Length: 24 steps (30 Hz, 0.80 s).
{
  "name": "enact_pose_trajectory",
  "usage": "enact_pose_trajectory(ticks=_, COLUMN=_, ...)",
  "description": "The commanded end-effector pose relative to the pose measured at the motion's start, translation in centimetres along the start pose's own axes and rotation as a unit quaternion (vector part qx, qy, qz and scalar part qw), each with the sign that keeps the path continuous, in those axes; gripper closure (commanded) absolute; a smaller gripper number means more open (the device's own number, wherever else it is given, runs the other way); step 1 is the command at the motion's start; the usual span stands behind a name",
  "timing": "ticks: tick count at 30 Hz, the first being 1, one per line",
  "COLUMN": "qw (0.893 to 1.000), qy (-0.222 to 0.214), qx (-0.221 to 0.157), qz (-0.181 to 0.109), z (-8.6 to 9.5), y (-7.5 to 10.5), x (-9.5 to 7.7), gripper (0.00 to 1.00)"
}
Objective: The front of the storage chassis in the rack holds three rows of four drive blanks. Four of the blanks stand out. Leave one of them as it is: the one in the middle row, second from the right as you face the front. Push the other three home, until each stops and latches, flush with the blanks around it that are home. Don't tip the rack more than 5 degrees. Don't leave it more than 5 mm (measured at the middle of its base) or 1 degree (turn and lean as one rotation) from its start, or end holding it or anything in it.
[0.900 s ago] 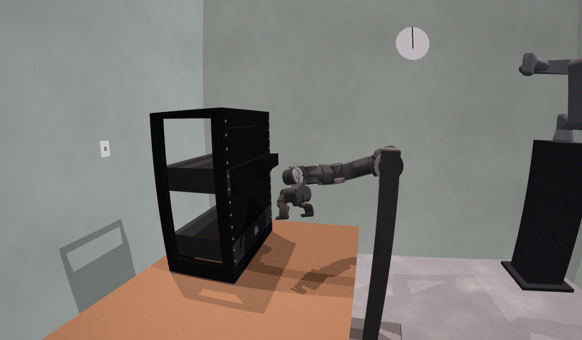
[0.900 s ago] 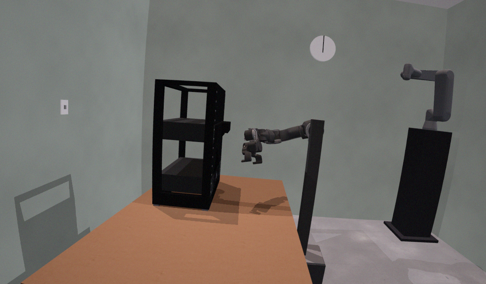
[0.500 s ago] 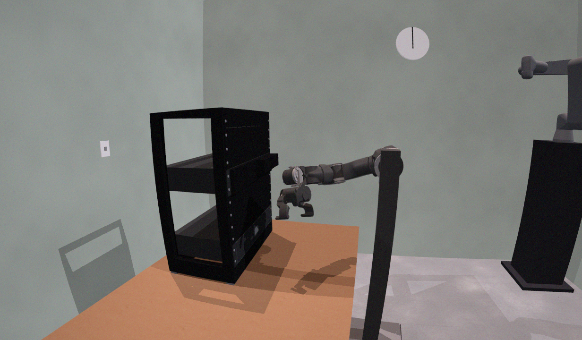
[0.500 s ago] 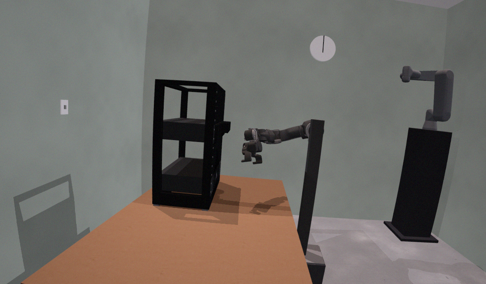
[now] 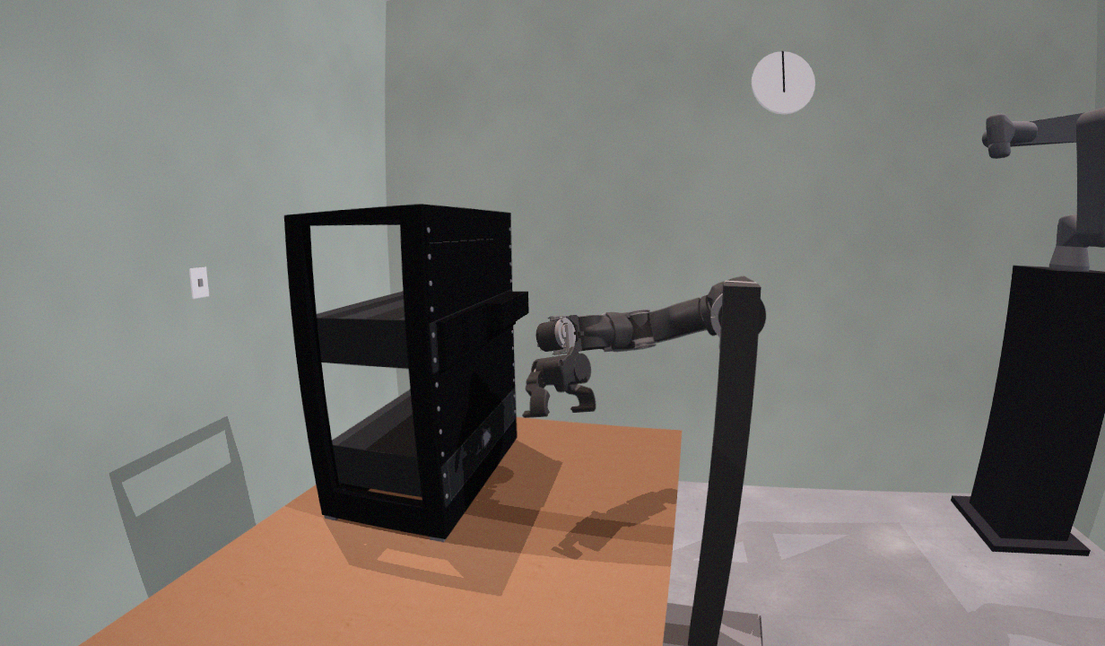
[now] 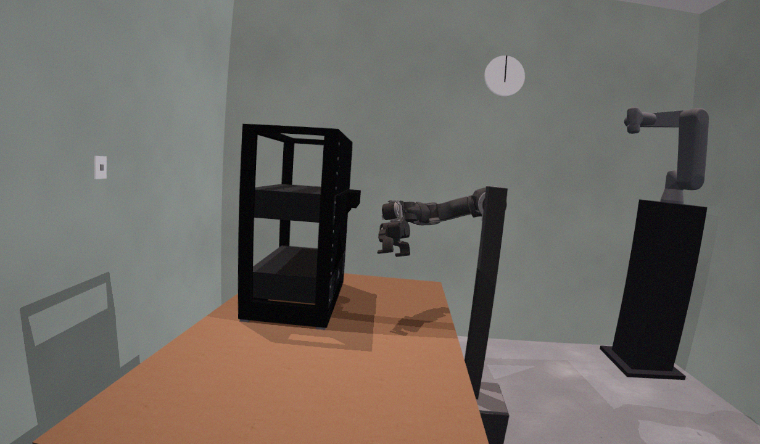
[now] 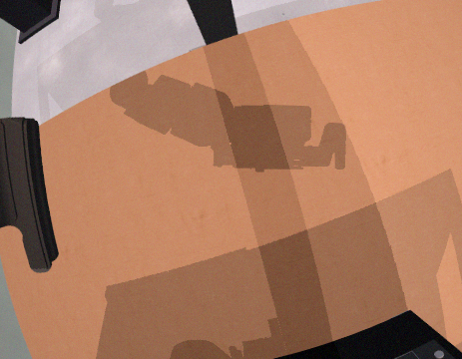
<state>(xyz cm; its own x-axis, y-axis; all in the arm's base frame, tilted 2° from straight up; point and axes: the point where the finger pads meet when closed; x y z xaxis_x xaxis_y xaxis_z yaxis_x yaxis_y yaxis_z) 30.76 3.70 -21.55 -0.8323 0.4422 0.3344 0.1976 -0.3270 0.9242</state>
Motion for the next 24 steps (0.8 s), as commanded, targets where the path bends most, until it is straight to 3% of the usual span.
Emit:
enact_pose_trajectory(ticks=1, qw=1.000, qy=0.001, qx=-0.002, qz=0.000, z=0.08, y=0.11, x=0.02, gripper=0.00)
enact_pose_trajectory(ticks=24, qw=1.000, qy=0.007, qx=-0.020, qz=0.002, z=0.66, y=0.20, x=0.47, gripper=0.00)
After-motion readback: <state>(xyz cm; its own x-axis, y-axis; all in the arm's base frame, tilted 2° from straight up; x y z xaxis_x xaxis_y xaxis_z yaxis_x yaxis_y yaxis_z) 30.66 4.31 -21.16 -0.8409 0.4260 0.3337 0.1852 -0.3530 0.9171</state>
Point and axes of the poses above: the point where the finger pads meet when closed, its own y axis back along the fingers, its own z axis across the jaws, x = y × z, and after that the axes turned 12 degrees about -y, right-handed
